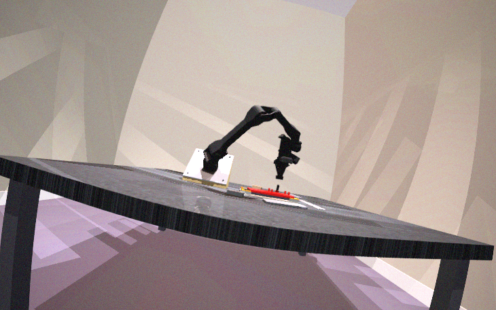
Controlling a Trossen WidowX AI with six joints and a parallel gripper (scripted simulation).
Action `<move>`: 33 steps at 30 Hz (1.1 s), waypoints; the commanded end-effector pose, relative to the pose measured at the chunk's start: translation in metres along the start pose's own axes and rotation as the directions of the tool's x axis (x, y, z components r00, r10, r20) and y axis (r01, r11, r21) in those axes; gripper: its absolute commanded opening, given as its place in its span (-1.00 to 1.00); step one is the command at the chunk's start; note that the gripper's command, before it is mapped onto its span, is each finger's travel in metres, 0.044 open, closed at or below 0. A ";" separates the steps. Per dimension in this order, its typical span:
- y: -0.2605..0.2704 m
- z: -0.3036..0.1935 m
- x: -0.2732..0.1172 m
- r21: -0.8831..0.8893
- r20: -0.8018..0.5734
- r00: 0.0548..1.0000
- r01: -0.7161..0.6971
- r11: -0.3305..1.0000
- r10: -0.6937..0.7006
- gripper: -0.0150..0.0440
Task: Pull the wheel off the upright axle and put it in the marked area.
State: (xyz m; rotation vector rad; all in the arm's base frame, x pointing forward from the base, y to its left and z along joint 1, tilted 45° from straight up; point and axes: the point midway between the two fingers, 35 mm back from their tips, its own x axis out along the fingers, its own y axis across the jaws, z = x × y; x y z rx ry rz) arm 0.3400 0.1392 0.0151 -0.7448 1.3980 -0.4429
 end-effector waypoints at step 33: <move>0.096 -0.056 0.010 0.008 -0.001 1.000 -0.012 1.000 0.012 -0.49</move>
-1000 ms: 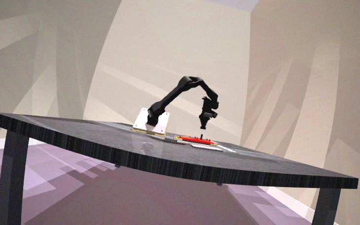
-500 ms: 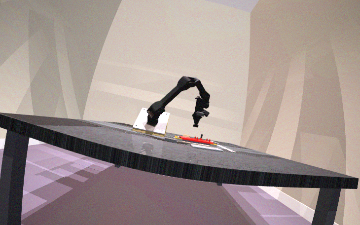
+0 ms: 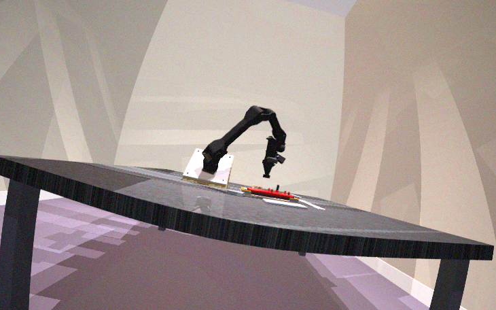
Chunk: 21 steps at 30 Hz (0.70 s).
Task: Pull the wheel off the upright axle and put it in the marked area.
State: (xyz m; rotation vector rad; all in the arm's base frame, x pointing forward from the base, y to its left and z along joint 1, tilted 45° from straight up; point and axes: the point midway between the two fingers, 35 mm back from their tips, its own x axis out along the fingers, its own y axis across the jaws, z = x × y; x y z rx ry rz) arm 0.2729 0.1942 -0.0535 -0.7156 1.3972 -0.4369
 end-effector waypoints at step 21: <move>-0.003 -0.002 0.091 -0.008 -0.003 1.000 0.013 1.000 -0.013 -0.49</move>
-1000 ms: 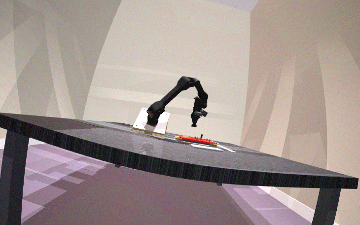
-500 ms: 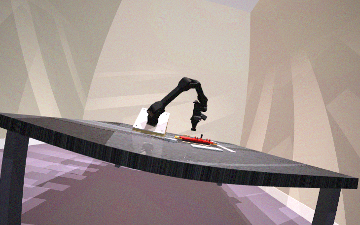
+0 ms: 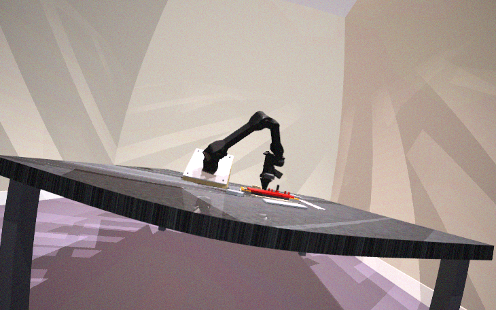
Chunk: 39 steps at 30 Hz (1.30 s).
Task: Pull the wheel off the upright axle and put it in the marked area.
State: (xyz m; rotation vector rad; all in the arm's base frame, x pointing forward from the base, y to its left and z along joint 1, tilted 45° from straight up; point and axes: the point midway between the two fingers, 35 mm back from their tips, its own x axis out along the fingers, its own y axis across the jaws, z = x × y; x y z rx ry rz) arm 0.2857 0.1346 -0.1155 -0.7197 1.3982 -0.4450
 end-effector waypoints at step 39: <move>-0.033 -0.083 -0.105 -0.015 -0.005 1.000 0.003 1.000 -0.003 1.00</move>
